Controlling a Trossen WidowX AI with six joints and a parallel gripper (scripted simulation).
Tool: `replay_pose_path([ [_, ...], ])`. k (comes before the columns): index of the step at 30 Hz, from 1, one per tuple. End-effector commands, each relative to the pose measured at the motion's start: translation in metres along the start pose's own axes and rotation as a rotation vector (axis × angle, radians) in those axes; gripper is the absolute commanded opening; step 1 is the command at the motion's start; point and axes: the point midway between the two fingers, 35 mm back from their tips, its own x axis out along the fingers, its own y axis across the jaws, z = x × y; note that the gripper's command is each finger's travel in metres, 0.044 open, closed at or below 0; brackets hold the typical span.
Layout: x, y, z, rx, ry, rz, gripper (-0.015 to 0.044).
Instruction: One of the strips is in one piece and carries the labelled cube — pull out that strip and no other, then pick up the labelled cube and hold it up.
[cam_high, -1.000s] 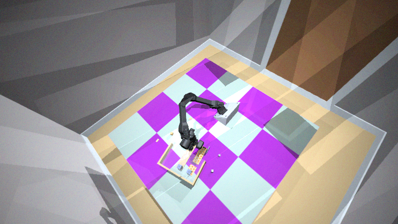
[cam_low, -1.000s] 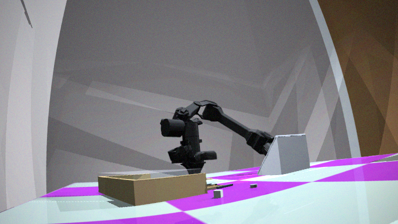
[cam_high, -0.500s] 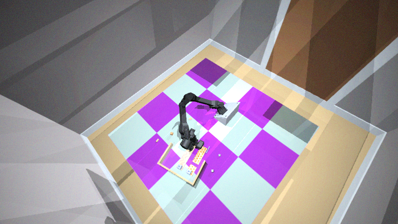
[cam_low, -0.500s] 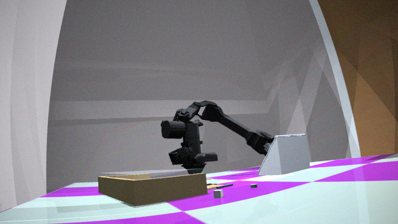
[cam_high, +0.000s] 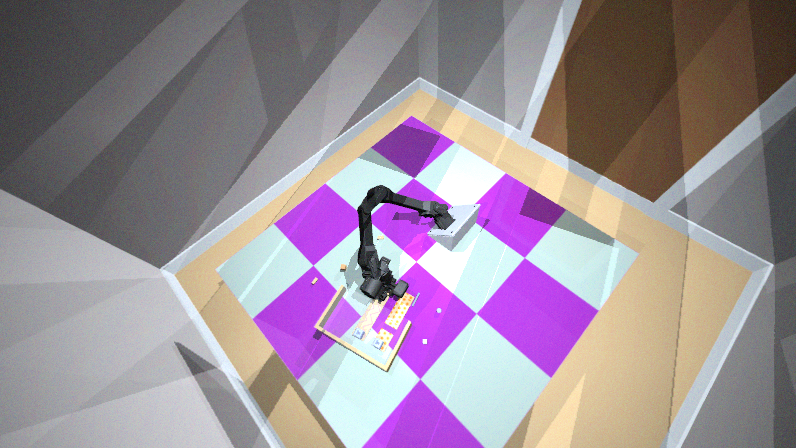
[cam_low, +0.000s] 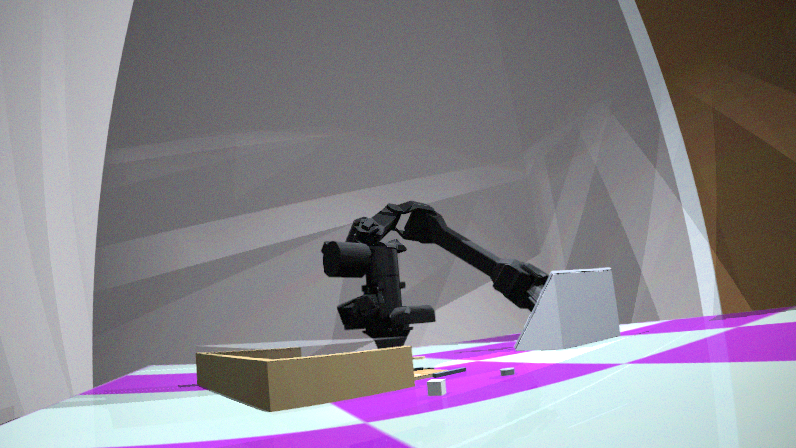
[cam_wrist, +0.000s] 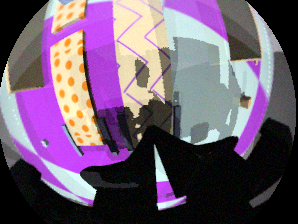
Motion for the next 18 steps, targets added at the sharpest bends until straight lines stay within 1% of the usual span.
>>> replay_pose_path([
  [1, 0.0013, -0.0006, -0.0004, -0.005, 0.001, -0.006, 0.0],
  [18, 0.003, -0.0006, -0.0004, -0.005, 0.001, -0.006, 0.0],
])
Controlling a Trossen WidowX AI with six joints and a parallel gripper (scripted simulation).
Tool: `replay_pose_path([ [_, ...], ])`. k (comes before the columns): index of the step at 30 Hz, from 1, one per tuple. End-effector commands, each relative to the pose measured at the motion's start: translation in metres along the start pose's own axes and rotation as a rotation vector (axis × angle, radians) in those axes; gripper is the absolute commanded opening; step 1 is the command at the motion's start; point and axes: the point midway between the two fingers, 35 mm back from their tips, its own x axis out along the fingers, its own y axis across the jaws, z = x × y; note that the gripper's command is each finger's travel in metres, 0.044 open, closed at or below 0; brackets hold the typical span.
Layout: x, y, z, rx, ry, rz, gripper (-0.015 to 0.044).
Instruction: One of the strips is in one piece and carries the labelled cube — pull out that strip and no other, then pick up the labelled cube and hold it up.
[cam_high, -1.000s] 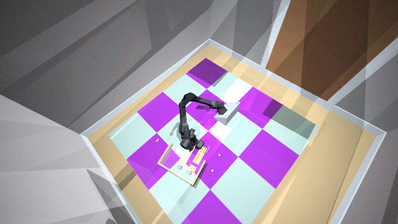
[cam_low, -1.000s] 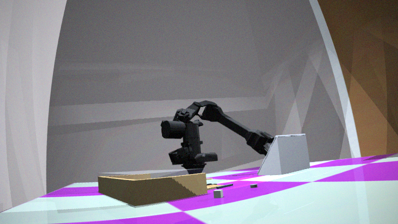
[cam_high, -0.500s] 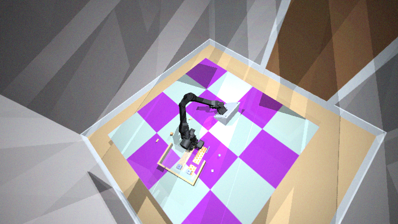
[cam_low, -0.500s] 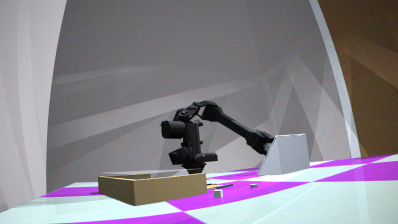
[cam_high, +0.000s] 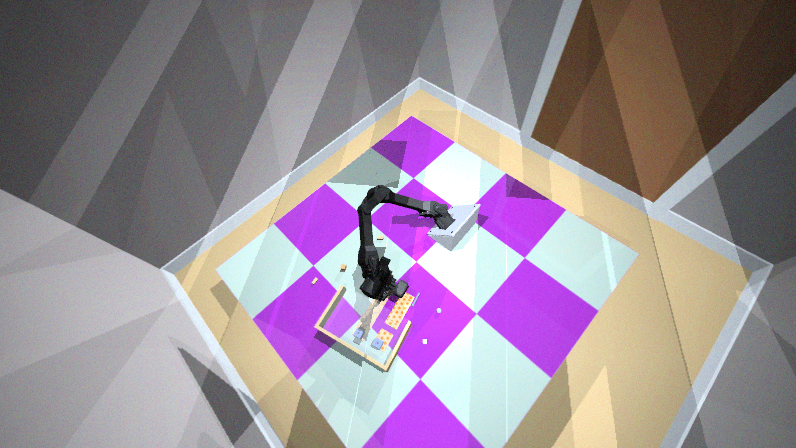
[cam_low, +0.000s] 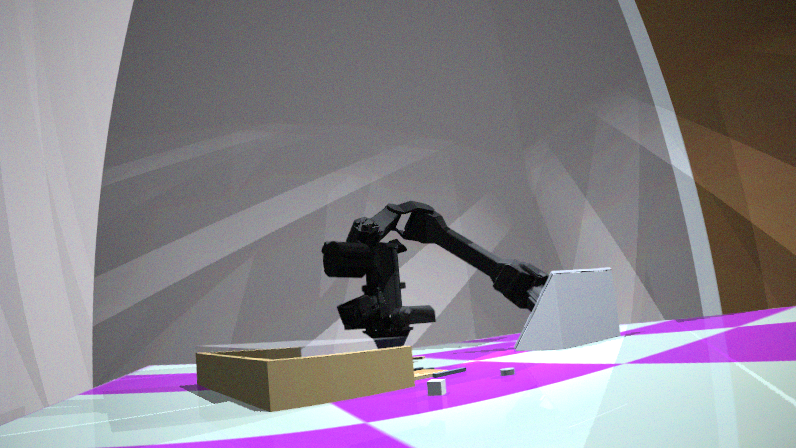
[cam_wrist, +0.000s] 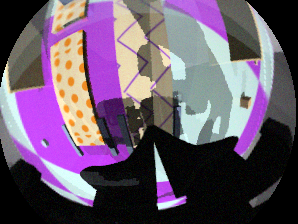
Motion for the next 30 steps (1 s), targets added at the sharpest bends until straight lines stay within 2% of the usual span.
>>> replay_pose_path([
  [1, 0.002, -0.001, -0.001, -0.002, 0.002, -0.005, 0.0],
  [30, 0.004, -0.001, -0.044, -0.003, 0.003, -0.005, 0.0],
])
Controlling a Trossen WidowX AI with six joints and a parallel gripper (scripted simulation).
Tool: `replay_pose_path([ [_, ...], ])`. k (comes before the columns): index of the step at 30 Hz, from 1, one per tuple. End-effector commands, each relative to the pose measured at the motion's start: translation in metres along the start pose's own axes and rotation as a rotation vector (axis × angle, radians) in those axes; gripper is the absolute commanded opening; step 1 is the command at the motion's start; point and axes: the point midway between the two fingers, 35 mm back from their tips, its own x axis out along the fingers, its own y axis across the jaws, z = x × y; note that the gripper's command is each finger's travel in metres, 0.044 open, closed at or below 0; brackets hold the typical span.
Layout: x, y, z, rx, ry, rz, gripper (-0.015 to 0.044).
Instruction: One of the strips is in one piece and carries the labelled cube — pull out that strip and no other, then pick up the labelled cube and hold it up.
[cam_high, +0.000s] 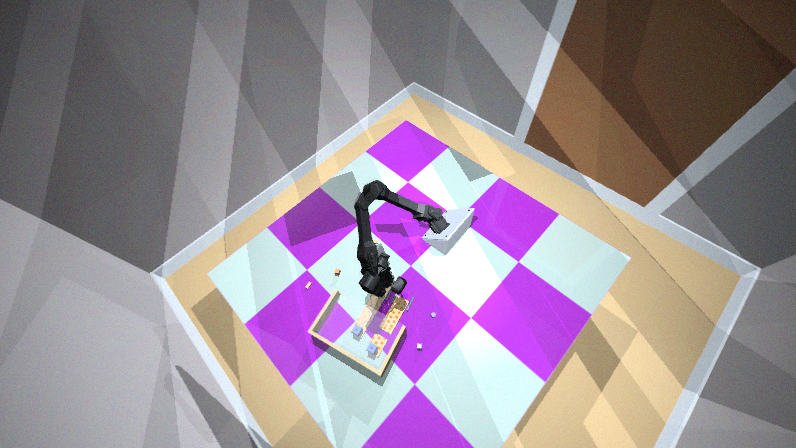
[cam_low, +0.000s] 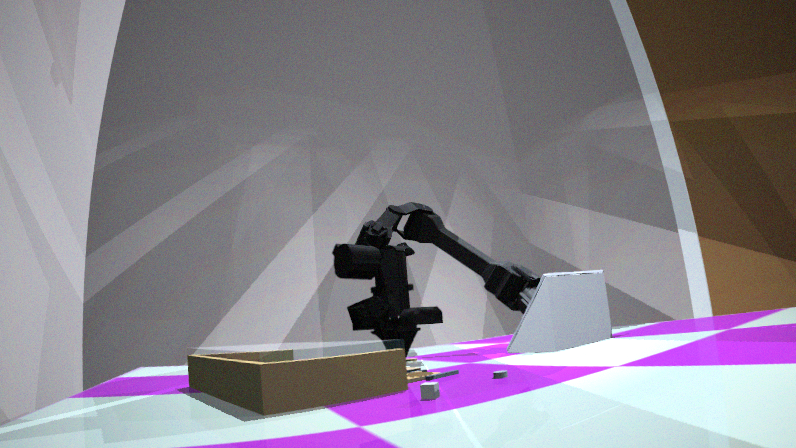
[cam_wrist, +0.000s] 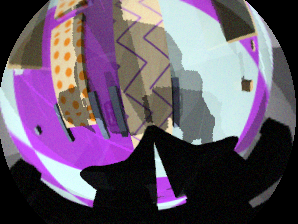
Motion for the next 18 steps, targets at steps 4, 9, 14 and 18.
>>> replay_pose_path([
  [4, 0.004, 0.001, -0.016, -0.014, 0.017, -0.005, 0.0],
  [9, 0.004, 0.001, -0.023, -0.014, 0.017, -0.005, 0.0],
  [14, 0.004, 0.0, -0.031, -0.015, 0.018, -0.005, 0.0],
  [18, 0.004, 0.0, -0.037, -0.015, 0.018, -0.005, 0.0],
])
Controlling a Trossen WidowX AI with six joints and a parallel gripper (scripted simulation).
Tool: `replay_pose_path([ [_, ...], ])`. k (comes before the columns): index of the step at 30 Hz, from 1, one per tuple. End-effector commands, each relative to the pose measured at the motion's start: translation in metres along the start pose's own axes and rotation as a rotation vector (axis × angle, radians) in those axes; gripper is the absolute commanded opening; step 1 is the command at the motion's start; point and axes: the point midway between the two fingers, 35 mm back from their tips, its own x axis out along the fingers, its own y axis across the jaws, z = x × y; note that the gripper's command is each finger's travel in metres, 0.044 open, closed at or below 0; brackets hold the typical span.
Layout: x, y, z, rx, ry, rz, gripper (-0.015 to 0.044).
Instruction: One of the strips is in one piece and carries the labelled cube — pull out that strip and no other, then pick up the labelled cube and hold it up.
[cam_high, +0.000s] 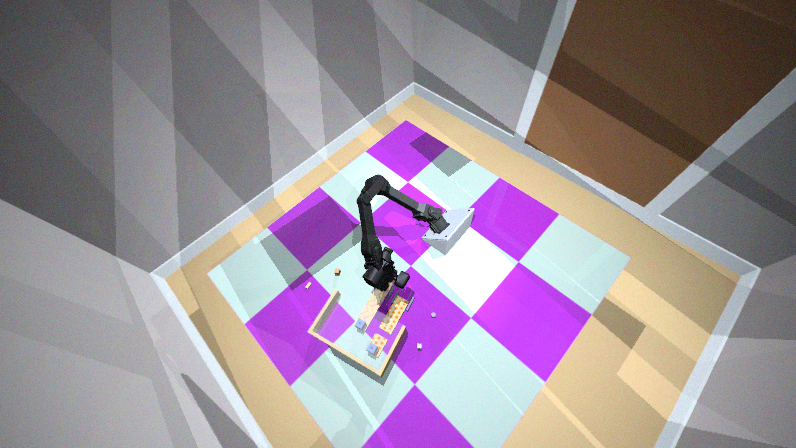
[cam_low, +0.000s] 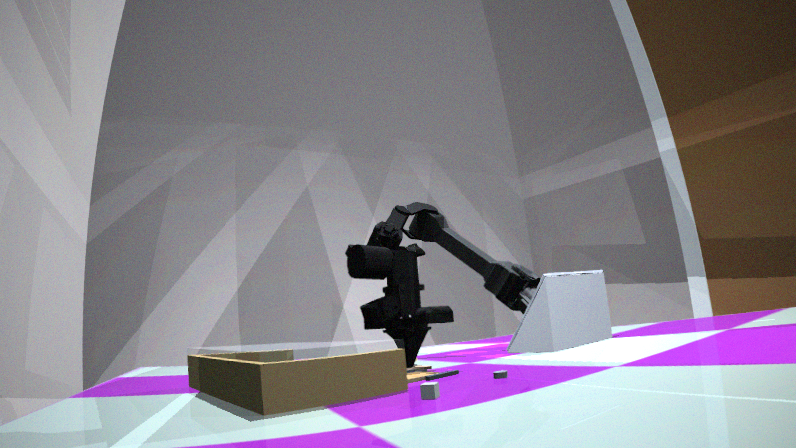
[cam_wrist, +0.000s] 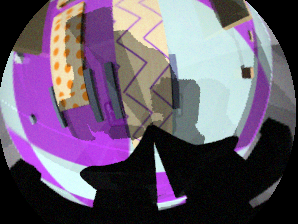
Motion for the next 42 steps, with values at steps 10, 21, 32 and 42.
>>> replay_pose_path([
  [10, 0.004, 0.0, -0.026, -0.017, 0.021, -0.005, 0.0],
  [21, 0.004, 0.0, -0.043, -0.017, 0.022, -0.005, 0.0],
  [32, 0.004, -0.001, -0.059, -0.018, 0.022, -0.005, 0.0],
  [42, 0.003, -0.001, -0.074, -0.018, 0.023, -0.005, 0.0],
])
